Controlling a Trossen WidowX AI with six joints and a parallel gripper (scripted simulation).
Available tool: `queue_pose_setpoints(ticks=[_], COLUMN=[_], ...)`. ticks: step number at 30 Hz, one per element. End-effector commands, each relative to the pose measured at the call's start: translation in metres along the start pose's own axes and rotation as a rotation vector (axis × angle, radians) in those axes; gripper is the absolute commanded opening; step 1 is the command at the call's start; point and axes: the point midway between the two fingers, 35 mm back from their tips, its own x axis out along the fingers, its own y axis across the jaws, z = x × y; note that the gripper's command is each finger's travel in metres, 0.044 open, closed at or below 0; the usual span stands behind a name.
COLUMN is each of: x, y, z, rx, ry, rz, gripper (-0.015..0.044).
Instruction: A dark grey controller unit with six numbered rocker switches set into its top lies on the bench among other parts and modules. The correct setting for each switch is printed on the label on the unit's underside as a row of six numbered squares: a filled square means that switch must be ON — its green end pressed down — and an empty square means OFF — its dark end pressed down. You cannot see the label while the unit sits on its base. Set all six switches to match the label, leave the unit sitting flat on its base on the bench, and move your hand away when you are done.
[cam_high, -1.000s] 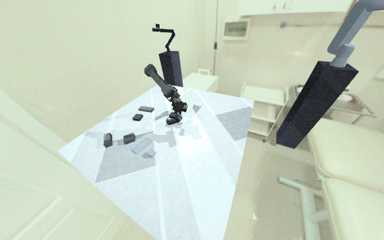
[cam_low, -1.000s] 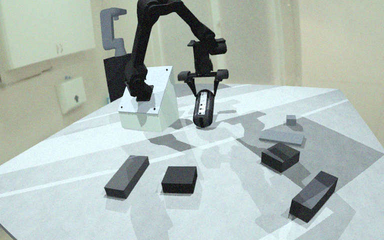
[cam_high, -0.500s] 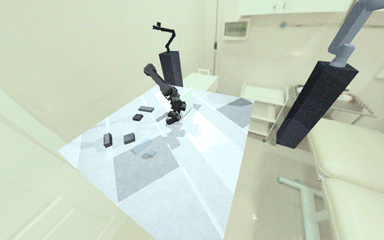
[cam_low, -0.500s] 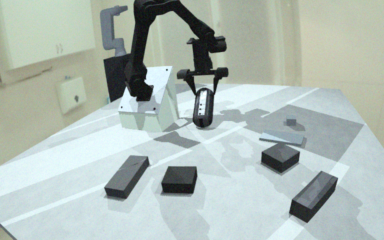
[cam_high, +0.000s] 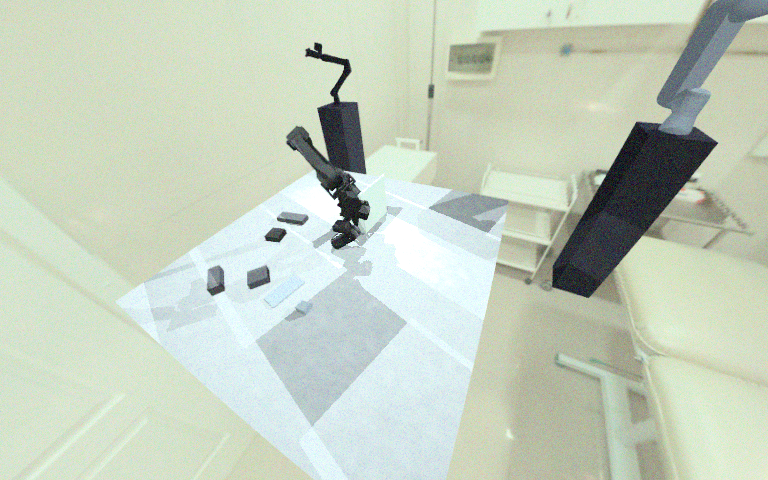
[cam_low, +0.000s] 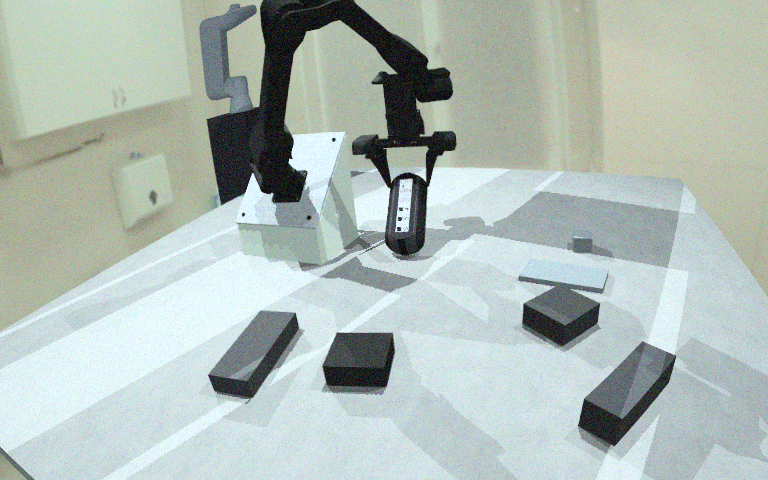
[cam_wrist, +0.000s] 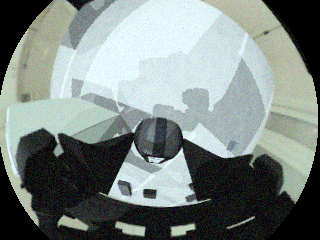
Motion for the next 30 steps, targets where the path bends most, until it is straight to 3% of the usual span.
queue_pose_setpoints(ticks=[1,30], x=[-0.003,-0.015], y=[-0.001,-0.001], z=[-0.005,-0.026], rx=[-0.005,-0.005], ry=[0.009,0.01], rz=[-0.006,-0.005], gripper=[0.0336,0.0336])
